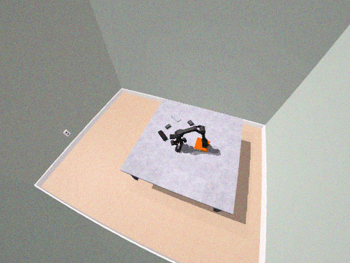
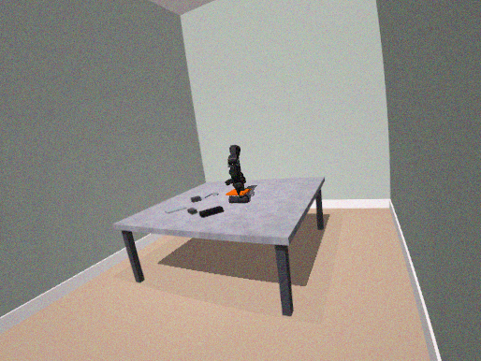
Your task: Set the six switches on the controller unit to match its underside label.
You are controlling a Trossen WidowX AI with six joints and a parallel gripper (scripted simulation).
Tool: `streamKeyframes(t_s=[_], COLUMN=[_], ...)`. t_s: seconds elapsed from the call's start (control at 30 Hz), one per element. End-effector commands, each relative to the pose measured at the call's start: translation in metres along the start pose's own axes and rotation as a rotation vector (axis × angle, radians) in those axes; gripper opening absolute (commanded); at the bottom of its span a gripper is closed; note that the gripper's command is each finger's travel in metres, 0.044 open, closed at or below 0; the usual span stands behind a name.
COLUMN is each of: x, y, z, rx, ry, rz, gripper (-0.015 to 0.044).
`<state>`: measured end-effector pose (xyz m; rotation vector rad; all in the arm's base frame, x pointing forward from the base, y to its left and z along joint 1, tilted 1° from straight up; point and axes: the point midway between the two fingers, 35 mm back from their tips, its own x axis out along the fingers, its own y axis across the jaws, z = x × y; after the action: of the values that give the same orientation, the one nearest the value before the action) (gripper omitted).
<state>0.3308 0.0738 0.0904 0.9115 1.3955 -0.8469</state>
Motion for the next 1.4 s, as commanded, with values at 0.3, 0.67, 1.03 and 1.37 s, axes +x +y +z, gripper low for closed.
streamKeyframes(t_s=[0.3, 0.67, 1.03, 1.37], x=[-0.010, -0.018, -0.025, -0.031], y=[0.011, 0.016, 0.020, 0.023], z=[0.005, 0.009, 0.011, 0.014], rx=[-1.245, -1.966, -2.591, -3.155], ry=[0.094, 0.154, 0.193, 0.204], rz=[-0.010, 0.042, 0.132, 0.258], gripper=[0.0000, 0.0000, 0.0000, 0.0000])
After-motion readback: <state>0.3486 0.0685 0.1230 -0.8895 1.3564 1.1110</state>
